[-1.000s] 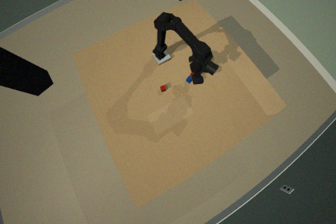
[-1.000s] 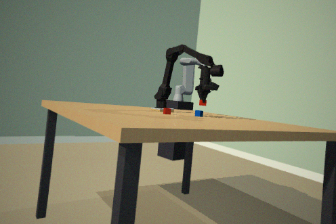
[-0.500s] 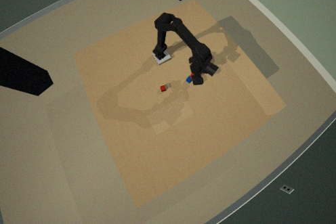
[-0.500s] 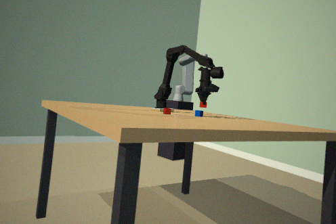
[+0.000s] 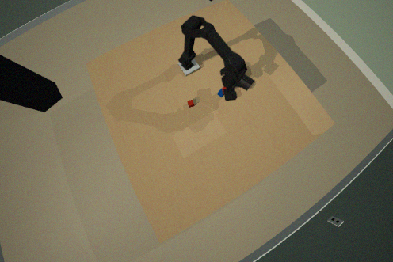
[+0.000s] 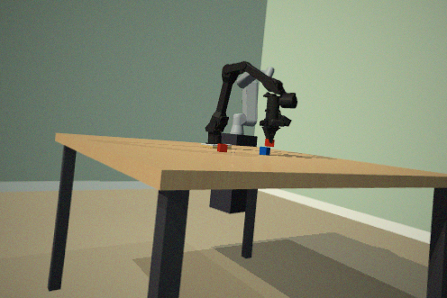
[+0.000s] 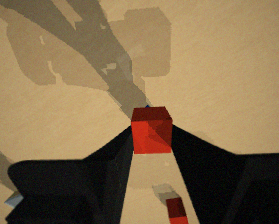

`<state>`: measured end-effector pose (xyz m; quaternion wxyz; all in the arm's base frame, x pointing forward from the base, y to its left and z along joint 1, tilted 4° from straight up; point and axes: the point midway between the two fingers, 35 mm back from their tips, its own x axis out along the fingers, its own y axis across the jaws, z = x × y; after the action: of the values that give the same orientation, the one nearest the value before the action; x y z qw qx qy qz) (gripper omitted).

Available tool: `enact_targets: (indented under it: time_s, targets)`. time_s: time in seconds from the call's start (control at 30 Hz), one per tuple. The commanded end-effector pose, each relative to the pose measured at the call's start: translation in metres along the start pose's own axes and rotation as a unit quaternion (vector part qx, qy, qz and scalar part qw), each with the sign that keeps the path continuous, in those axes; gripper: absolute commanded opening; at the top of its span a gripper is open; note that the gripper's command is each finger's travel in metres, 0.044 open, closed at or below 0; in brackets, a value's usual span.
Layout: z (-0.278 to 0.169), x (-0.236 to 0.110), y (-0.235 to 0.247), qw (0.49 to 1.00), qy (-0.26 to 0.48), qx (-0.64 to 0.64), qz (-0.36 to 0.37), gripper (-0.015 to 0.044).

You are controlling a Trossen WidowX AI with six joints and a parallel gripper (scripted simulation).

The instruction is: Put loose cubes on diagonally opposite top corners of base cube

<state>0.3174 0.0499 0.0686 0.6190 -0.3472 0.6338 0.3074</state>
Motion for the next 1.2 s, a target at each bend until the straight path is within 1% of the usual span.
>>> enact_targets:
  time_s: [0.0,0.57,0.7,0.87,1.17]
  targets:
    - [0.0,0.001,0.0,1.0,0.0,0.0,0.002,0.0105]
    - [0.0,0.003,0.0,1.0,0.0,0.0,0.002,0.0105]
    - [0.0,0.003,0.0,1.0,0.0,0.0,0.002,0.0205]
    - [0.0,0.003,0.0,1.0,0.0,0.0,0.002,0.0205]
    - [0.0,-0.016,0.0,1.0,0.0,0.0,0.0,0.0205]
